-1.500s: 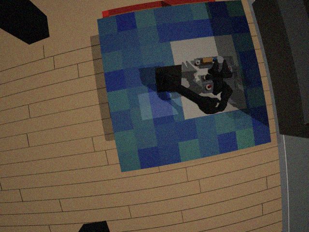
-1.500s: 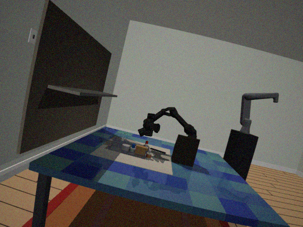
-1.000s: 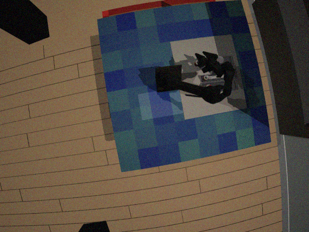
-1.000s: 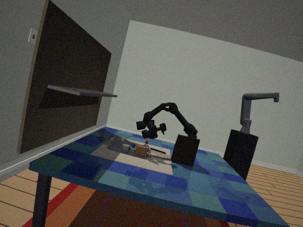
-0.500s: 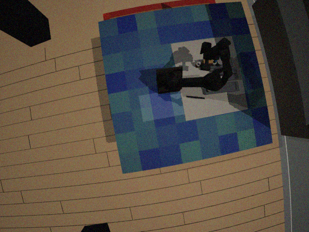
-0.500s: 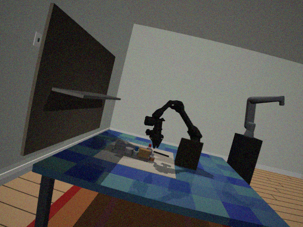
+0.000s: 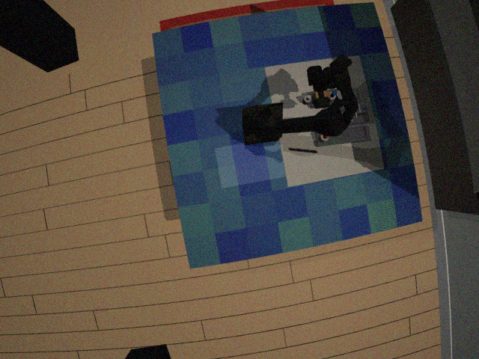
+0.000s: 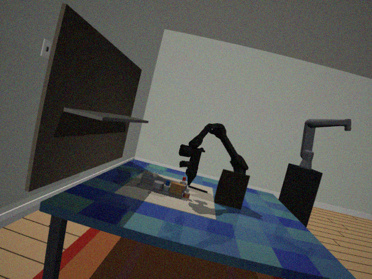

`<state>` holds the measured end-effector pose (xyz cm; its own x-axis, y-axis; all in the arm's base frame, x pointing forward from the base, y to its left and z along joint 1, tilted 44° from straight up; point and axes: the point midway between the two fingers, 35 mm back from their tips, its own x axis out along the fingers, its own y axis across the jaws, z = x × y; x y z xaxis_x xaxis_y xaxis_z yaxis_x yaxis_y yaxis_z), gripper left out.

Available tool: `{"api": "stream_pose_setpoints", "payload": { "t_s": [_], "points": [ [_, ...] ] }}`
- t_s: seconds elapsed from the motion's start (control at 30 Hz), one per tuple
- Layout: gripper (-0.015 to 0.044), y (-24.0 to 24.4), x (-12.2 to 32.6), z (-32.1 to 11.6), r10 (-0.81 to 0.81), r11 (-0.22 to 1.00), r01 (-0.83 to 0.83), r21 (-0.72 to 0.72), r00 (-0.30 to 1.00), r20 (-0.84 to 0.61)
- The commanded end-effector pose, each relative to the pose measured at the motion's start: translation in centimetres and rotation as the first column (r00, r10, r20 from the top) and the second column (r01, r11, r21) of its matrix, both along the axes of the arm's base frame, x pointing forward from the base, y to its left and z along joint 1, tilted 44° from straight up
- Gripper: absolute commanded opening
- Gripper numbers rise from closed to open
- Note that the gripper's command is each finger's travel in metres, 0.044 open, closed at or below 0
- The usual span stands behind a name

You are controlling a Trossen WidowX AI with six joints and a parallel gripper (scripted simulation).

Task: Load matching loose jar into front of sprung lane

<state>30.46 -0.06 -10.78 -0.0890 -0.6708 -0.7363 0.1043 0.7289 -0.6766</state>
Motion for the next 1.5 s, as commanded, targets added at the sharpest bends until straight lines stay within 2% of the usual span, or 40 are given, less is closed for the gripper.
{"api": "stream_pose_setpoints", "payload": {
  "t_s": [0.0,1.1,1.43,1.47],
  "points": [
    [0.044,-0.8,-0.3,-1.0,0.008,1.0,-0.008,-0.007,1.0,-0.008],
    [0.044,-4.7,-1.0,-5.1,0.008,1.0,-0.008,-0.01,1.0,-0.009],
    [0.0177,-4.7,-1.0,-5.1,0.008,1.0,-0.008,-0.01,1.0,-0.009],
    [0.0171,-4.7,-1.0,-5.1,0.008,1.0,-0.008,-0.01,1.0,-0.009]
  ]
}}
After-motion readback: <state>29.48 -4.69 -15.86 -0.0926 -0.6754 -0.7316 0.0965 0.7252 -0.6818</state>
